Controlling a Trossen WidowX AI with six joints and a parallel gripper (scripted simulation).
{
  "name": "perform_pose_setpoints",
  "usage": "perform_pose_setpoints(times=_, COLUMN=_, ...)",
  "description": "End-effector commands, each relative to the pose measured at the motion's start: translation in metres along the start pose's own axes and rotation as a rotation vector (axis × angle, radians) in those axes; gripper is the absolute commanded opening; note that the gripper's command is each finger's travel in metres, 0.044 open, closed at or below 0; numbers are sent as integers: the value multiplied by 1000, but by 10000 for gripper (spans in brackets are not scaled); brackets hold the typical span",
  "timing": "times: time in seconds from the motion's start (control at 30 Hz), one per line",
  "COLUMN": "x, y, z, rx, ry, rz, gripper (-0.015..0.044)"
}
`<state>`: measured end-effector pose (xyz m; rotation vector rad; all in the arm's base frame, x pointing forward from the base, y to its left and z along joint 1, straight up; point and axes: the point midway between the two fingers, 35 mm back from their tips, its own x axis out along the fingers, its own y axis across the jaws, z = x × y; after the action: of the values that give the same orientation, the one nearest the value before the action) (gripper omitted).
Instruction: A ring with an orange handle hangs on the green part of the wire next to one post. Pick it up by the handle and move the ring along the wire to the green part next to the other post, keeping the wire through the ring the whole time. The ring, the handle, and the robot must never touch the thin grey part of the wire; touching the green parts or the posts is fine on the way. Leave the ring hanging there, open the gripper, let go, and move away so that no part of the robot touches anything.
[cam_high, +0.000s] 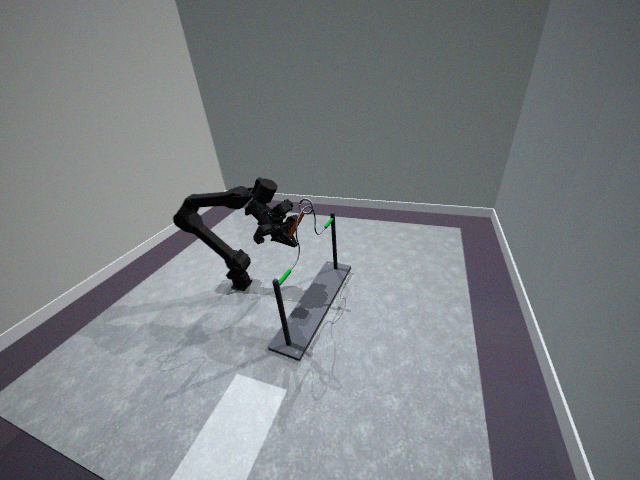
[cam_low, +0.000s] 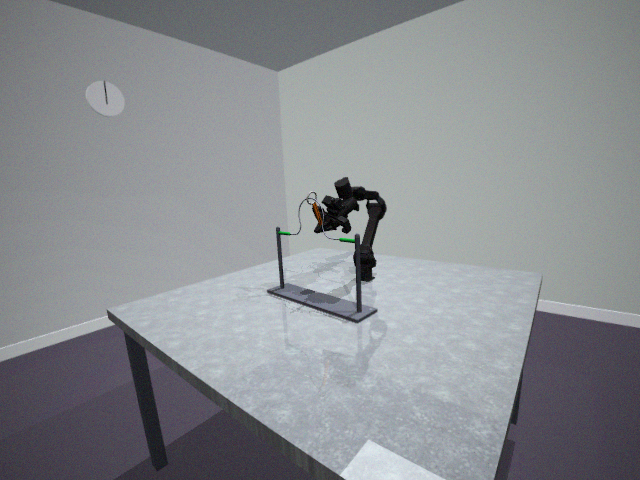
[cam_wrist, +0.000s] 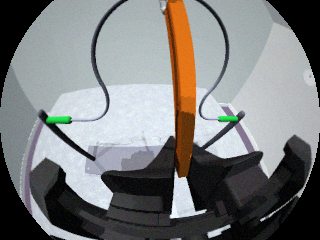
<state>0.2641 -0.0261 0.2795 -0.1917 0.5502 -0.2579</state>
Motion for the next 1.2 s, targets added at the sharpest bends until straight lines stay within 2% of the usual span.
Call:
perform_pose_setpoints(times=0.0, x=1, y=-2, z=-2, rx=-49, ry=-4, rz=-31, gripper=-150)
perform_pose_setpoints(times=1.17, x=0, y=-29, z=6, rx=-513, ry=-71, rz=-331, gripper=-150)
